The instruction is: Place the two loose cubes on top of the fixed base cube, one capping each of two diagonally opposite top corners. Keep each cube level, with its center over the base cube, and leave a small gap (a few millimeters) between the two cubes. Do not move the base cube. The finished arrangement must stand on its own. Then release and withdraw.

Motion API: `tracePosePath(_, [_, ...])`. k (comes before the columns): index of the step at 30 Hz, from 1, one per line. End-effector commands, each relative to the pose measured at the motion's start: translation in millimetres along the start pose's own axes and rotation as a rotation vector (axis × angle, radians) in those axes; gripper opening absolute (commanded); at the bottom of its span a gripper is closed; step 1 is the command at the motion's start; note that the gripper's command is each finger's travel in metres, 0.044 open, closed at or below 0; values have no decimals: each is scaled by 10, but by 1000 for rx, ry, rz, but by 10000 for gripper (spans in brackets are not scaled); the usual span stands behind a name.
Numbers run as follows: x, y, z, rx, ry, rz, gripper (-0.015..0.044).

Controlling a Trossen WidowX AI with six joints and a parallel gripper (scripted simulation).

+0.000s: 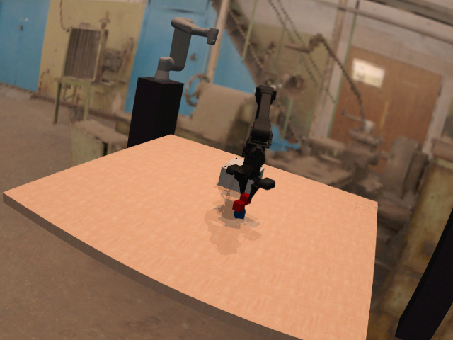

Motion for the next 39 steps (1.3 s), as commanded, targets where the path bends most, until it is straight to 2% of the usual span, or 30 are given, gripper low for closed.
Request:
tracePosePath(1, [127, 33, -26, -6, 14, 11, 105])
tracePosePath(39, [207, 34, -26, -9, 15, 9, 105])
Point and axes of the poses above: the point midway between the two fingers, 35 mm back from their tips, its own x axis out along the fingers, its own z axis across the jaws, y = z × x, the point moved 3 cm from there along -x, back along the fingers, and after that the axes turned 7 degrees about x, right-handed, at the moved point
